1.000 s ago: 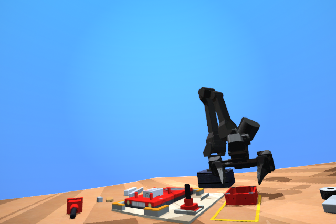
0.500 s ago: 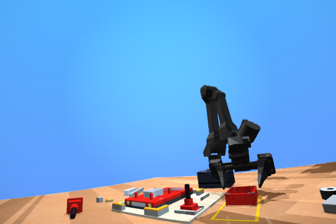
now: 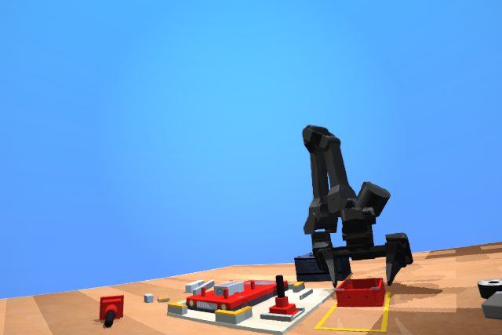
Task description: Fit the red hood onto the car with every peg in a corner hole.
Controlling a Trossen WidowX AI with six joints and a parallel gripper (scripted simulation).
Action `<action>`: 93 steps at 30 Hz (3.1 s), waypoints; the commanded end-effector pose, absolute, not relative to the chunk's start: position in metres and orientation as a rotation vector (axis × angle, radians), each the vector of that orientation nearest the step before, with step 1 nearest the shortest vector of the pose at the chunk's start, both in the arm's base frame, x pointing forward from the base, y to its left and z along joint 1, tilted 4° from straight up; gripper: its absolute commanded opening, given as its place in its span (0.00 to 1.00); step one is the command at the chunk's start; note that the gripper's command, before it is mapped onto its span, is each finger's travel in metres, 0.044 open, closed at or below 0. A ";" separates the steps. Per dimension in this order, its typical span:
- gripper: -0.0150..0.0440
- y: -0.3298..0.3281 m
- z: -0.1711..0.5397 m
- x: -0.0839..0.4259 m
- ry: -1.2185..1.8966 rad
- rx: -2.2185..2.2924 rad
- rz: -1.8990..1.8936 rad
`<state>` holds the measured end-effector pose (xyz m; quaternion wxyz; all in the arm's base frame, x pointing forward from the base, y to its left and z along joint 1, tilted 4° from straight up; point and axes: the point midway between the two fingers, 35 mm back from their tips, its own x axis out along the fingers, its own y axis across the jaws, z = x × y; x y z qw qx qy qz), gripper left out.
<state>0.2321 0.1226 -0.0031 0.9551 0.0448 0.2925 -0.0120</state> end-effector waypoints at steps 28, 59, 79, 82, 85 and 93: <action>0.73 0.123 -0.011 0.232 0.594 0.091 -0.024; 0.25 0.124 0.038 0.236 0.592 0.092 -0.024; 0.25 0.117 0.063 0.231 0.592 0.072 -0.018; 0.25 0.117 0.062 0.231 0.592 0.020 -0.002; 0.25 0.117 0.062 0.231 0.592 -0.057 0.021; 0.25 0.117 0.061 0.230 0.588 -0.275 0.088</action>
